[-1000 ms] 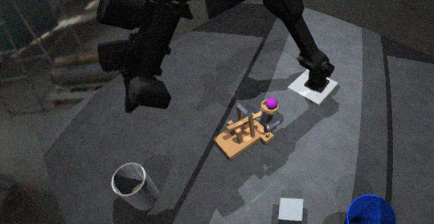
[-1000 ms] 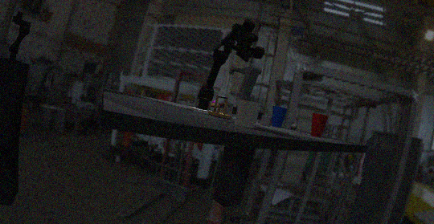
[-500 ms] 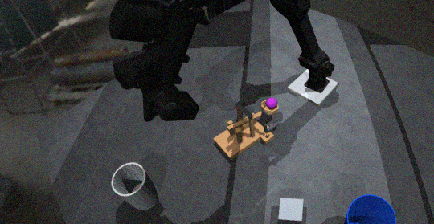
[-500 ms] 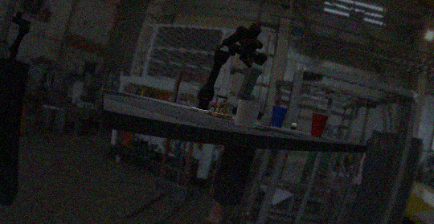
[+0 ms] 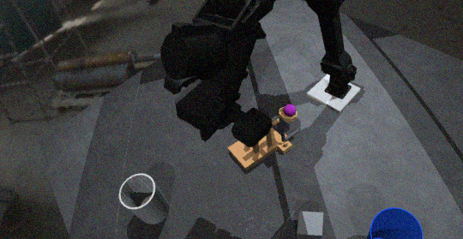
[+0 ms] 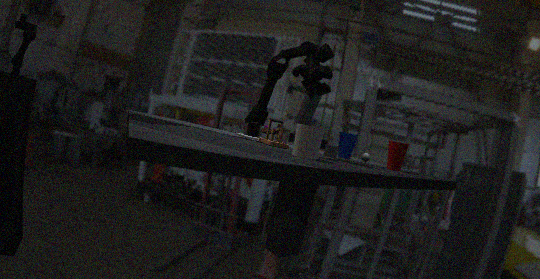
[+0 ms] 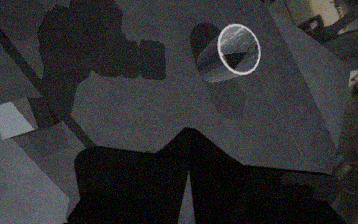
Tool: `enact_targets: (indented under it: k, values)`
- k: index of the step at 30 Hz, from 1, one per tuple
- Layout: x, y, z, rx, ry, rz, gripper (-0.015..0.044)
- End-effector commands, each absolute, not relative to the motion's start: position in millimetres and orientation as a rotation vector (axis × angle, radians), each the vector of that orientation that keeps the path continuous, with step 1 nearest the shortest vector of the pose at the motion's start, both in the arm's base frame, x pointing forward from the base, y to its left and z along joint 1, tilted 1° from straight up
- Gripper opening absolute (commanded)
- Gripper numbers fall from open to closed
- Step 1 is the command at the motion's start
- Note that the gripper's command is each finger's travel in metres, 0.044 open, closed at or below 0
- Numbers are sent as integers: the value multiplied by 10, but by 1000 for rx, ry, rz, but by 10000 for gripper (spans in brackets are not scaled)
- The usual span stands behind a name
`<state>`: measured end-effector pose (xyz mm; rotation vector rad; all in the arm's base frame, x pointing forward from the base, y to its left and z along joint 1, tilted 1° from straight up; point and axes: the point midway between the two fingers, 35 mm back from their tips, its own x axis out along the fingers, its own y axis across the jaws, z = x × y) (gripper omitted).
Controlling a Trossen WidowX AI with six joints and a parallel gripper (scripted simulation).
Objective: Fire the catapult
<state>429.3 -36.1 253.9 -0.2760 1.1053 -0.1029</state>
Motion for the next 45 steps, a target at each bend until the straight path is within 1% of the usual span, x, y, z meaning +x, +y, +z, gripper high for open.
enact_targets:
  k: [1,22,45]
  values:
    - [4164,-277,2449,-347,1150,-72,0]
    - [3406,131,2006,-918,1361,205,0]
    - [2509,275,1651,-1630,1494,590,0]
